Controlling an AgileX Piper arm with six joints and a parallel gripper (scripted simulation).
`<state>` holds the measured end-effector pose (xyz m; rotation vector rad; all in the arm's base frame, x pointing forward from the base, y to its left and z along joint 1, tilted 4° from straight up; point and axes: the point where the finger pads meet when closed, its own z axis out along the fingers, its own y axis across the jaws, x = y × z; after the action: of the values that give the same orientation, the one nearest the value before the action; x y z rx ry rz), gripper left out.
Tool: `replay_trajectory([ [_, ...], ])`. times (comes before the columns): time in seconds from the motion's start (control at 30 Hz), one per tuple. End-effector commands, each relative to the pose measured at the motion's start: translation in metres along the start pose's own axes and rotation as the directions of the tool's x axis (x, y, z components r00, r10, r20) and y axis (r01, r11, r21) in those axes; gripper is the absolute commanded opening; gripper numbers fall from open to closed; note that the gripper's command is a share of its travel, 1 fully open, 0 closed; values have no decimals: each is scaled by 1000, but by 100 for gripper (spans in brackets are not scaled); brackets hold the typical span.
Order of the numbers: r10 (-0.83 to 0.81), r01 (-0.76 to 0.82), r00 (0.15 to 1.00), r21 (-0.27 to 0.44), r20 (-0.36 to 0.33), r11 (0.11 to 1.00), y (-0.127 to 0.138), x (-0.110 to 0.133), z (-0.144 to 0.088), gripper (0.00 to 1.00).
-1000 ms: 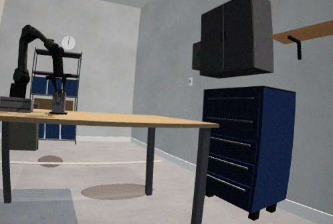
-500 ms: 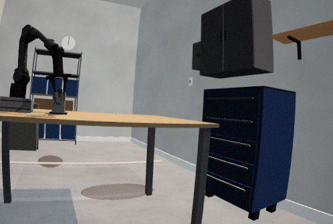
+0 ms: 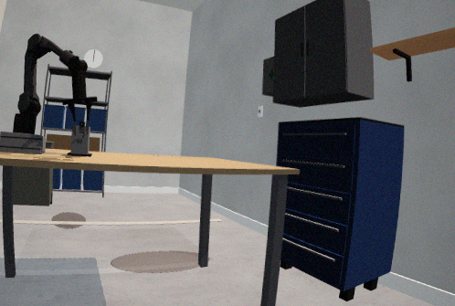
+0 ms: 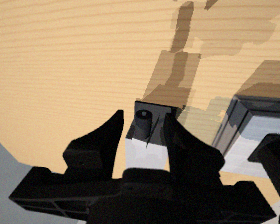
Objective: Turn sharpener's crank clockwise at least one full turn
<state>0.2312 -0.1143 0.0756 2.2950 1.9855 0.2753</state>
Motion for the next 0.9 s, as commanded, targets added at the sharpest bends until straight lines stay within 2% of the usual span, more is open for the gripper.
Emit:
replay_trajectory([
  [0.0, 0, 0, 1000, -5, 3, 1000, 1, -1, -3, 69],
  [0.87, 0, 0, 1000, -5, 3, 1000, 1, 0, -64, 69],
])
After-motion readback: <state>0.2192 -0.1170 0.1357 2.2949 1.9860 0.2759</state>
